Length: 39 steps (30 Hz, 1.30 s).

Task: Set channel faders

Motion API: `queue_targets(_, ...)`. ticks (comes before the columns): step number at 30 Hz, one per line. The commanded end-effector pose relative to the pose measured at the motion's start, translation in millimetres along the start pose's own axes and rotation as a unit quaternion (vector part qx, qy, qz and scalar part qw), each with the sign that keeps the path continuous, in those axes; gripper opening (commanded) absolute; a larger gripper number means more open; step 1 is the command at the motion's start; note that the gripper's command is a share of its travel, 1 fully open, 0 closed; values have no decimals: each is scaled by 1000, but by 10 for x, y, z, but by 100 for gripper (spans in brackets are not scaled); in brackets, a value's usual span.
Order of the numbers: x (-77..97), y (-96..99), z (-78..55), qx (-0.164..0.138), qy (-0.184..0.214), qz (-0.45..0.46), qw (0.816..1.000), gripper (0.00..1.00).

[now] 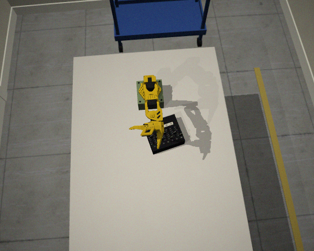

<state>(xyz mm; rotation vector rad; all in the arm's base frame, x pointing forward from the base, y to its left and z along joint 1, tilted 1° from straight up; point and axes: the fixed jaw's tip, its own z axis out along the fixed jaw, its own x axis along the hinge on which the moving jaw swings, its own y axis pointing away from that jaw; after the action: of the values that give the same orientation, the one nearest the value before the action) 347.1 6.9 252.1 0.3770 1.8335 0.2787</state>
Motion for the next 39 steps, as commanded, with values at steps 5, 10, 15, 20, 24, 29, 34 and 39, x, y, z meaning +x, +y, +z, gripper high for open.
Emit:
queue_targets(5,-14,5,-14,-1,-2,0,1000,100)
queue_targets(10,-14,5,-14,-1,-2,0,1000,100)
queue_targets(15,-14,5,-14,-1,-2,0,1000,100)
queue_targets(20,-13,5,-14,-1,-2,0,1000,0)
queue_targets(24,-10,5,-14,-1,-1,-2,1000,0)
queue_targets(29,2,4,-16,0,1,-10,1000,0)
queue_targets(34,15,4,-17,0,4,-18,1000,0)
queue_targets(39,48,2,-22,1,12,-39,999,0)
